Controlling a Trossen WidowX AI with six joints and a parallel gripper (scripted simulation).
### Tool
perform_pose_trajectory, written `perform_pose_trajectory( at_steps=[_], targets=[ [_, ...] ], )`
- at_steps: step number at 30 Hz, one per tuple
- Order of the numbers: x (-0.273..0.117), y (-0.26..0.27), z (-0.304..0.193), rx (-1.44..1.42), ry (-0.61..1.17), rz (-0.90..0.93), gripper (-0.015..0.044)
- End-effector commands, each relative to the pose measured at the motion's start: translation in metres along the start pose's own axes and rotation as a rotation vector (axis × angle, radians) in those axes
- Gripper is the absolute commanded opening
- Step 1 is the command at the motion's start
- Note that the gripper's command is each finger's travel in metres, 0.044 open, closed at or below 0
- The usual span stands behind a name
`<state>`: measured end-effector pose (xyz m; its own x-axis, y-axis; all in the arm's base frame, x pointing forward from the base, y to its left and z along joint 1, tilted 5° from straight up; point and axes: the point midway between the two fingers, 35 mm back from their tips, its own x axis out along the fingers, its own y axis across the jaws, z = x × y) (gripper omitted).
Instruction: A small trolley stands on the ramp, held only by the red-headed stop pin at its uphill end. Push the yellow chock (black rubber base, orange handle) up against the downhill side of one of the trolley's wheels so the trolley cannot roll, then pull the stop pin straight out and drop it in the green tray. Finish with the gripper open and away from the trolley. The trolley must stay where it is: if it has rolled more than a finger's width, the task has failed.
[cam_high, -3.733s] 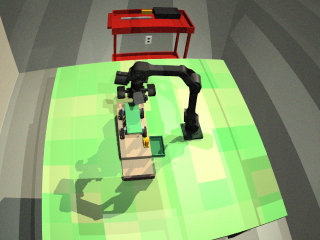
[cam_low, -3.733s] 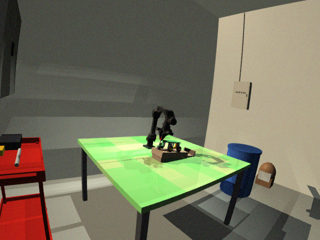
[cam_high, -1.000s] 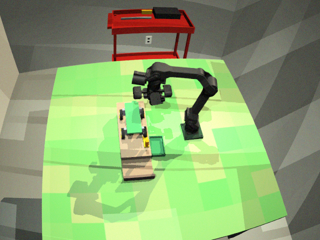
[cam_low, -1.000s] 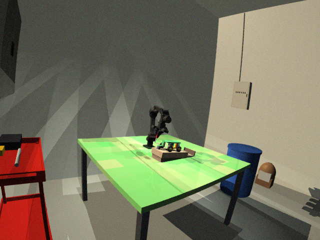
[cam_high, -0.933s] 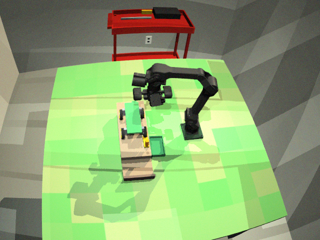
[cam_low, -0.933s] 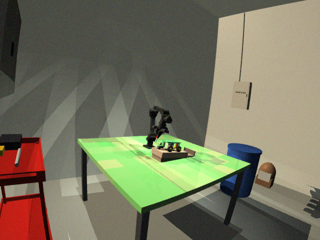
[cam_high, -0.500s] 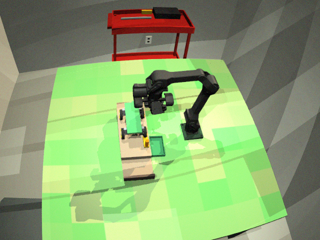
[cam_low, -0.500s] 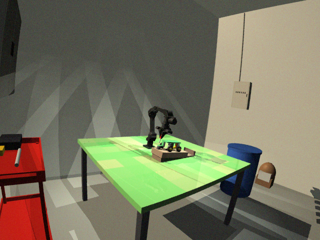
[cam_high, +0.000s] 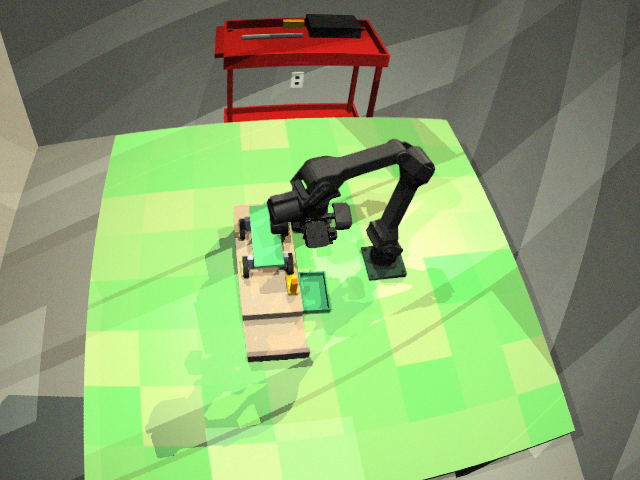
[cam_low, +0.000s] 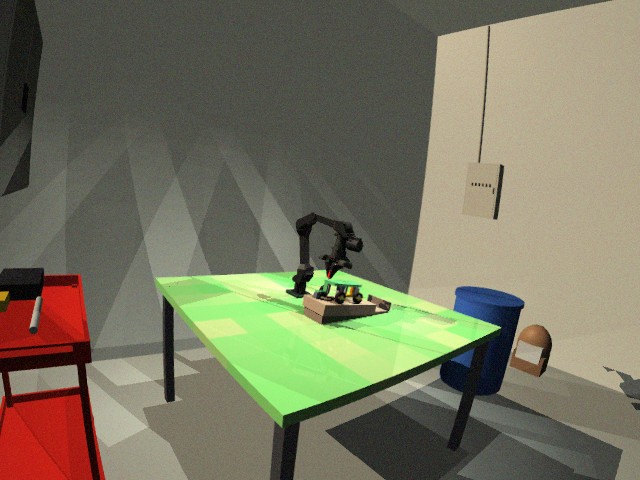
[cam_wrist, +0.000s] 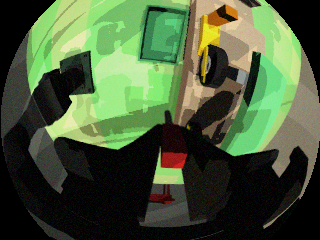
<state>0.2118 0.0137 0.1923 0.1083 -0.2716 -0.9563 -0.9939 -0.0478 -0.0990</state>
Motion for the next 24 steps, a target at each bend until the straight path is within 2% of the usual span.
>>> perform_pose_trajectory(
  at_steps=[1, 24],
  targets=[
    [-0.001, 0.000, 0.011, -0.001, 0.005, 0.002, 0.0000],
    [-0.012, 0.005, 0.090, -0.001, -0.001, 0.003, 0.0000]
  ],
)
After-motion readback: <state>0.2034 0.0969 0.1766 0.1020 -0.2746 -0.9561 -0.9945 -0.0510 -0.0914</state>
